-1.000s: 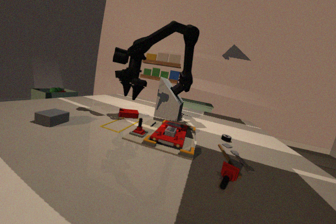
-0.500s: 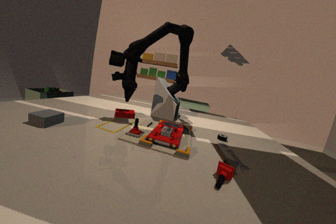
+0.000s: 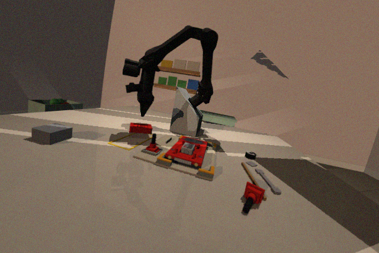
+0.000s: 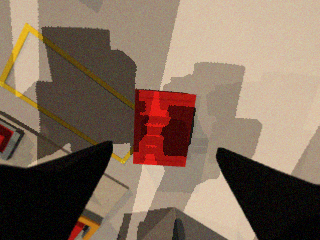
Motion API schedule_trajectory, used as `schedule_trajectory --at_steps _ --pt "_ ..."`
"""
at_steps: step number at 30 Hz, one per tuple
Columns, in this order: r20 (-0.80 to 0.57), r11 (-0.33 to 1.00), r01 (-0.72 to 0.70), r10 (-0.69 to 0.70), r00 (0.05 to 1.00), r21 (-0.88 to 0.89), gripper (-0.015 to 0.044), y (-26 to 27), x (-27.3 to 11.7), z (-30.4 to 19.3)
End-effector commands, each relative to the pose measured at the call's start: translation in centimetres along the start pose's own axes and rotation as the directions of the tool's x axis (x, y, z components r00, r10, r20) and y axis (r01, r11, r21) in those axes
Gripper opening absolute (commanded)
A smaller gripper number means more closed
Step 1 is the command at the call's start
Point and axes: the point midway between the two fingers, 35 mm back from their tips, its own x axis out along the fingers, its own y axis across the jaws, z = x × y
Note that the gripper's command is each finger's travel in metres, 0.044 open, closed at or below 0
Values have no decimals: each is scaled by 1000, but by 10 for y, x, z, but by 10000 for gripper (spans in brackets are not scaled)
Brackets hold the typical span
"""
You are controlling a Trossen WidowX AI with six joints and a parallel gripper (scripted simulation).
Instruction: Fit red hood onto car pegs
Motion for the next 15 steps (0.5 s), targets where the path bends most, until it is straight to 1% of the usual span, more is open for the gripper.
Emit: schedule_trajectory --at_steps 1,15 --pt "-10 1000 -1 1 1000 8 440 -1 6 -2" --pt "-10 1000 -1 1 1000 8 440 0 15 -2"
